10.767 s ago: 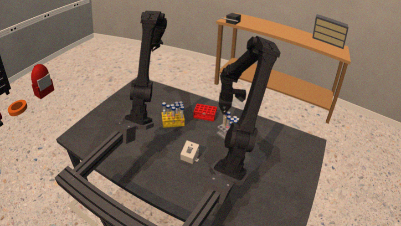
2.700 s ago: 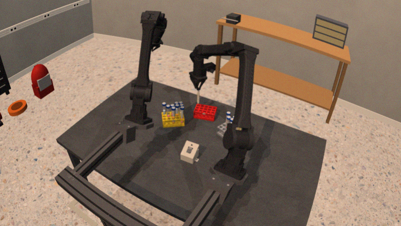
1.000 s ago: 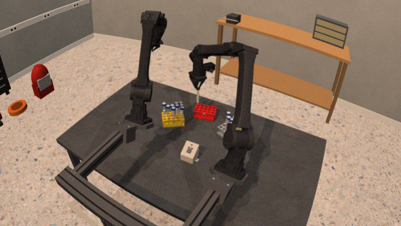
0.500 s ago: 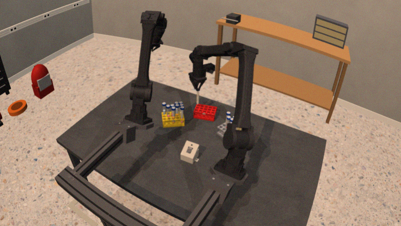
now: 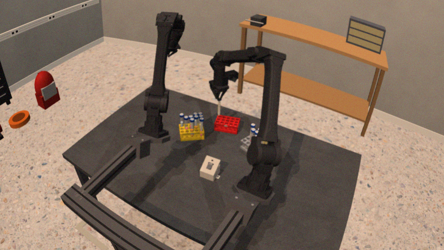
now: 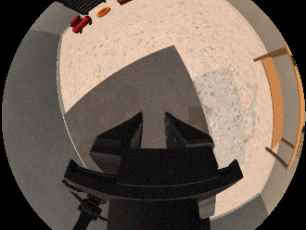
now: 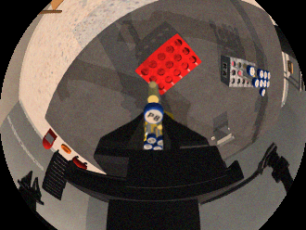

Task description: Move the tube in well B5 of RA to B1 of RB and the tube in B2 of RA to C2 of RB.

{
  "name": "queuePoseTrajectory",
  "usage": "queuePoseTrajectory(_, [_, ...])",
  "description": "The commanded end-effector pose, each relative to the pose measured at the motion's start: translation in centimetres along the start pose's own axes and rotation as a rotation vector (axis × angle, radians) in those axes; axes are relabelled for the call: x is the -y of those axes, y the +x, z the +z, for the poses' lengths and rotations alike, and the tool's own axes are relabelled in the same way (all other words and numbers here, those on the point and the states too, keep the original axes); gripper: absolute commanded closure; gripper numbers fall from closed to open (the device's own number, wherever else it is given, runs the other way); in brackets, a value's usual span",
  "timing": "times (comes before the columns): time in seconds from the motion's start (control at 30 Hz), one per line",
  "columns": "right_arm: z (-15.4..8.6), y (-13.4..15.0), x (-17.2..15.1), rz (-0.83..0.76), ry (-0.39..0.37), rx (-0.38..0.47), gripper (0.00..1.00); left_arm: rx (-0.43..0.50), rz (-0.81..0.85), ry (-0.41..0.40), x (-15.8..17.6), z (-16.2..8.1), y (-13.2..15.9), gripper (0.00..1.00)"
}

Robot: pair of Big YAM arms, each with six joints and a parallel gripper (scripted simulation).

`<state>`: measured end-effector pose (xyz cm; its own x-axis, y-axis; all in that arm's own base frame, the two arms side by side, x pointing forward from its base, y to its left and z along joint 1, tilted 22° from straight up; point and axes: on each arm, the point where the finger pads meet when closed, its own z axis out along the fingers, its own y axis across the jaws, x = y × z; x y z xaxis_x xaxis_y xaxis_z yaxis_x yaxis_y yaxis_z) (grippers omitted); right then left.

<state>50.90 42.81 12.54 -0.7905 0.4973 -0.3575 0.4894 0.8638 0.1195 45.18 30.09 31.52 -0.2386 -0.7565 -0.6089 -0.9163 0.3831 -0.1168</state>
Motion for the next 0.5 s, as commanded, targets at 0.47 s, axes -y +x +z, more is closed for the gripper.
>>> queuePoseTrajectory(0.47, [1.53, -0.24, 0.09, -0.002, 0.002, -0.001, 1.0, 0.031, -0.013, 0.021, 0.51, -1.26, -1.49, 0.7])
